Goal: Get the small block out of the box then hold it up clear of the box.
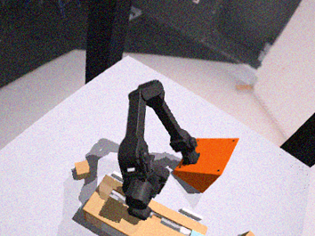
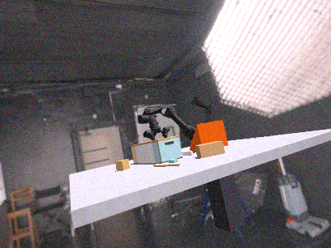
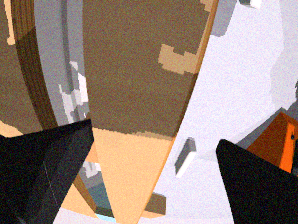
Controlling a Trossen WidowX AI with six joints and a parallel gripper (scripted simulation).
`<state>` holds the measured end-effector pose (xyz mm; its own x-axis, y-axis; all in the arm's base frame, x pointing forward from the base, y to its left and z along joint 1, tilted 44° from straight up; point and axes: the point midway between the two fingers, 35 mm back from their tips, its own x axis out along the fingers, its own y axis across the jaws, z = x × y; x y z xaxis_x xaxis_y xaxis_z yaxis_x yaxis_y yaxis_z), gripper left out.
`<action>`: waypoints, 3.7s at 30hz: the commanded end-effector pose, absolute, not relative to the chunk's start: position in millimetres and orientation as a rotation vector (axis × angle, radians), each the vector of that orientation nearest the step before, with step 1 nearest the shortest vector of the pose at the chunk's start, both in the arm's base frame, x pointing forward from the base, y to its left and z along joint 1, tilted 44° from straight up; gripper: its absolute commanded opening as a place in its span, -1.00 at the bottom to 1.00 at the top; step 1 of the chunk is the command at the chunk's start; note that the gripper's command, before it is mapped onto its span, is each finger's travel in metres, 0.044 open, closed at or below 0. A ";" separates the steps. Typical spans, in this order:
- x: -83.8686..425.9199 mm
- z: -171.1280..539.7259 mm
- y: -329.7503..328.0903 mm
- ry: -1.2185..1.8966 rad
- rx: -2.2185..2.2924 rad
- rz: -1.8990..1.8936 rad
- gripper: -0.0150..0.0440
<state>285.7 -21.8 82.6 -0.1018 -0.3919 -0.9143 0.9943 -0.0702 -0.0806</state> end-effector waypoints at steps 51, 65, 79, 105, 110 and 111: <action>279.6 8.8 30.4 0.945 0.893 -1.480 0.86; 279.2 -16.6 57.9 0.946 0.895 -1.479 0.86; 283.6 4.7 91.4 0.950 0.887 -1.482 0.86; 267.8 11.9 127.3 1.561 -0.605 -0.271 0.47; 263.2 9.3 133.1 1.601 -1.068 0.126 0.47; 262.3 8.8 134.3 1.599 -1.136 0.180 0.47</action>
